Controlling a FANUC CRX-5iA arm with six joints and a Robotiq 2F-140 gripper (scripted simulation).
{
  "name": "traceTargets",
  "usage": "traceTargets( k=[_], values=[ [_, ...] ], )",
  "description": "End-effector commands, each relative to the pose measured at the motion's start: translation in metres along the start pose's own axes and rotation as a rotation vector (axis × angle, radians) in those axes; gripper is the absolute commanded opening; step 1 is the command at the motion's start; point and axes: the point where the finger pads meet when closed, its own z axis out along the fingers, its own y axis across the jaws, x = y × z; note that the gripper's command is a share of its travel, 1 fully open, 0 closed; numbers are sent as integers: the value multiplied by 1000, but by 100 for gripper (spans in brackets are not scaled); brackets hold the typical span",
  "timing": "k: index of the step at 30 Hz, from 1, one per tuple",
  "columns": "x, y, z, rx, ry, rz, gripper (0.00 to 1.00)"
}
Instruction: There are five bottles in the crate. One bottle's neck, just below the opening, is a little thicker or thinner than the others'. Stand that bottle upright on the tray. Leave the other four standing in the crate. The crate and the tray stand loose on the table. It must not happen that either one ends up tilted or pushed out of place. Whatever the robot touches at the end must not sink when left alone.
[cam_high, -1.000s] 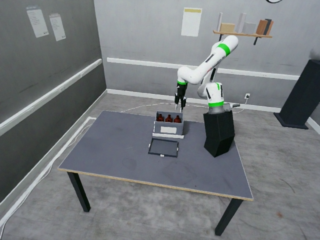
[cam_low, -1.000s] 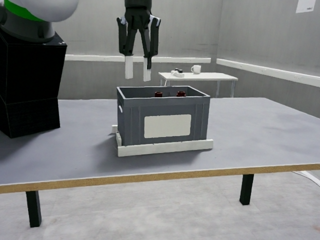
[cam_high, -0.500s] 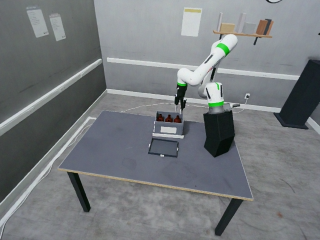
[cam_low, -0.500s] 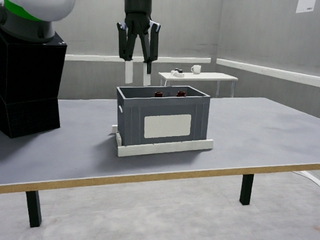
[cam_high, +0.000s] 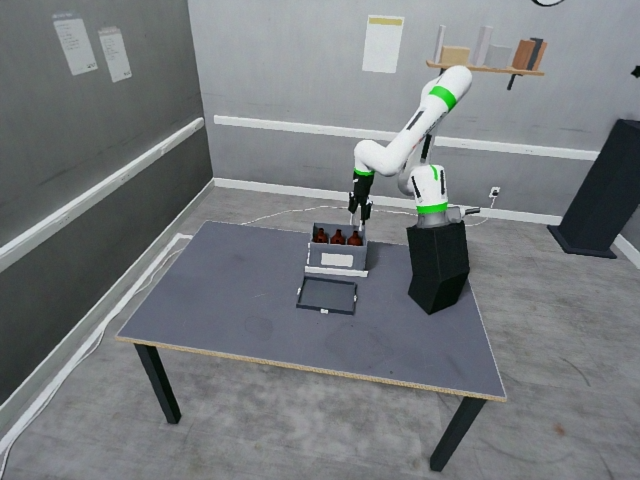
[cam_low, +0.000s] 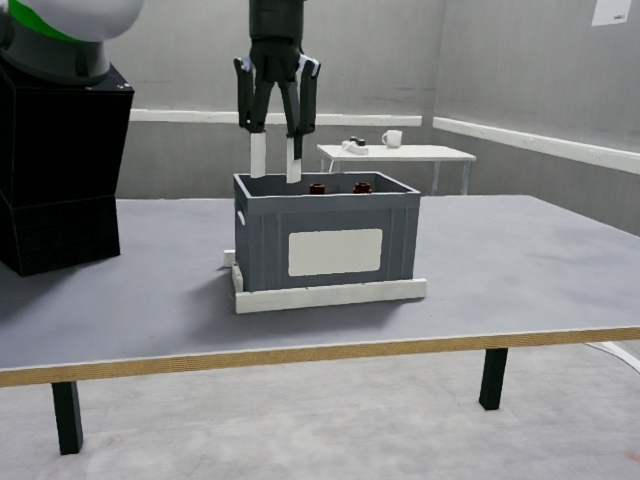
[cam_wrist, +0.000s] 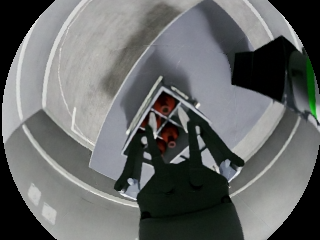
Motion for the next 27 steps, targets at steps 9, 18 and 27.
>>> traceTargets(
  k=[9,18,27],
  values=[
    [0,-1,7,1,-1,0,44],
    [0,-1,9,1,-1,0,44],
    [0,-1,9,1,-1,0,44]
  ],
)
